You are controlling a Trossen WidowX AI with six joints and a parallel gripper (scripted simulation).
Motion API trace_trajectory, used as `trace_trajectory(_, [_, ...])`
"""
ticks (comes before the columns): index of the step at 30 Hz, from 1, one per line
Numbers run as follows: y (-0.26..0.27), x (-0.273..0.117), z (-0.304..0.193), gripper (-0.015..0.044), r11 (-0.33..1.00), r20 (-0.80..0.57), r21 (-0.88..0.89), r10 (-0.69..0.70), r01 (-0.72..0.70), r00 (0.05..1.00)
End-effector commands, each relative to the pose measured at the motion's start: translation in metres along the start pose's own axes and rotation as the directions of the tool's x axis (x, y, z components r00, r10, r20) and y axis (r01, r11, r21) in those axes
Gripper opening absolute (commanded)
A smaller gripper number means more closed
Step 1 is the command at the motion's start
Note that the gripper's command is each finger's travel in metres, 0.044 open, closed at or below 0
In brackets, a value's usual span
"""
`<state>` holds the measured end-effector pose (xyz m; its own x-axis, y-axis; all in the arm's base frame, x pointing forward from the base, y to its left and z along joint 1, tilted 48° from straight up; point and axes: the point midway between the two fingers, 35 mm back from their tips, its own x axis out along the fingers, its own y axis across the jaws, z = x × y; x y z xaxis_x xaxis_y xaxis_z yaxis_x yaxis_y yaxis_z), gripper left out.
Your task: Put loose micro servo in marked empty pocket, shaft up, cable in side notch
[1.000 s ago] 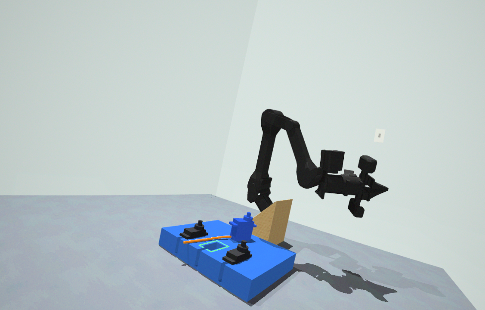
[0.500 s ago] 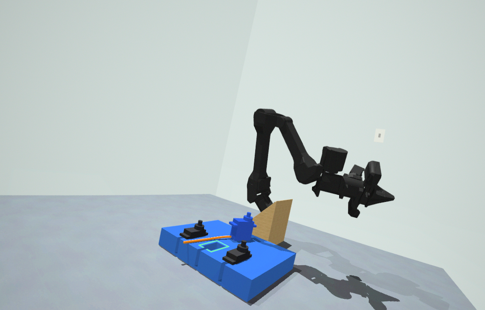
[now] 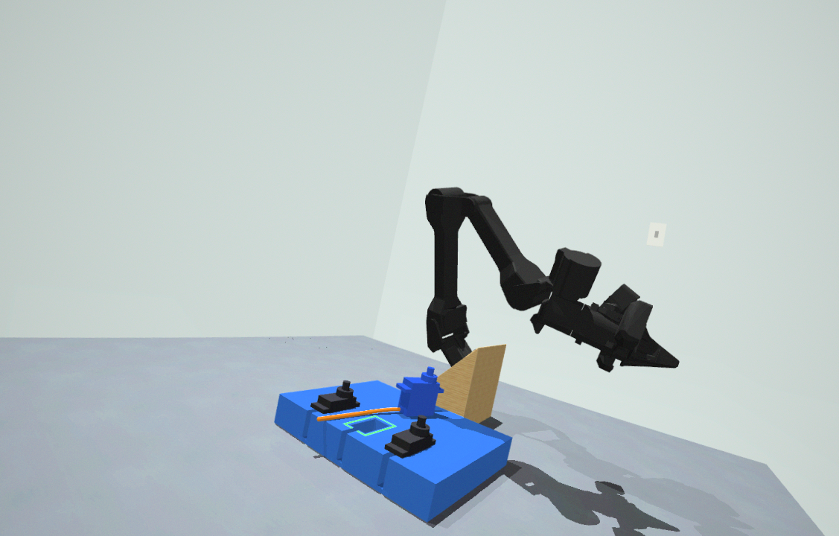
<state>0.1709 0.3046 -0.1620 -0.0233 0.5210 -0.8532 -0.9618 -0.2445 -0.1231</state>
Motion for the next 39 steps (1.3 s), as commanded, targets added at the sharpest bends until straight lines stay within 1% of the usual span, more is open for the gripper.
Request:
trace_trajectory(1, [-0.014, -0.005, -0.010, 0.0000, 0.994, -0.060, 0.108, -0.025, 0.032, 0.998])
trace_trajectory(11, [-0.035, -0.022, -0.045, 0.0000, 0.917, -0.239, 0.376, -0.040, 0.131, 0.970])
trace_trajectory(22, [-0.052, -0.050, -0.085, 0.0000, 0.742, -0.433, 0.598, -0.019, 0.303, 0.901])
trace_trajectory(31, [-0.060, -0.081, -0.117, 0.0000, 0.546, -0.580, 0.691, 0.026, 0.474, 0.814])
trace_trajectory(39, [-0.064, -0.115, -0.143, 0.0000, 0.355, -0.692, 0.693, 0.084, 0.628, 0.717])
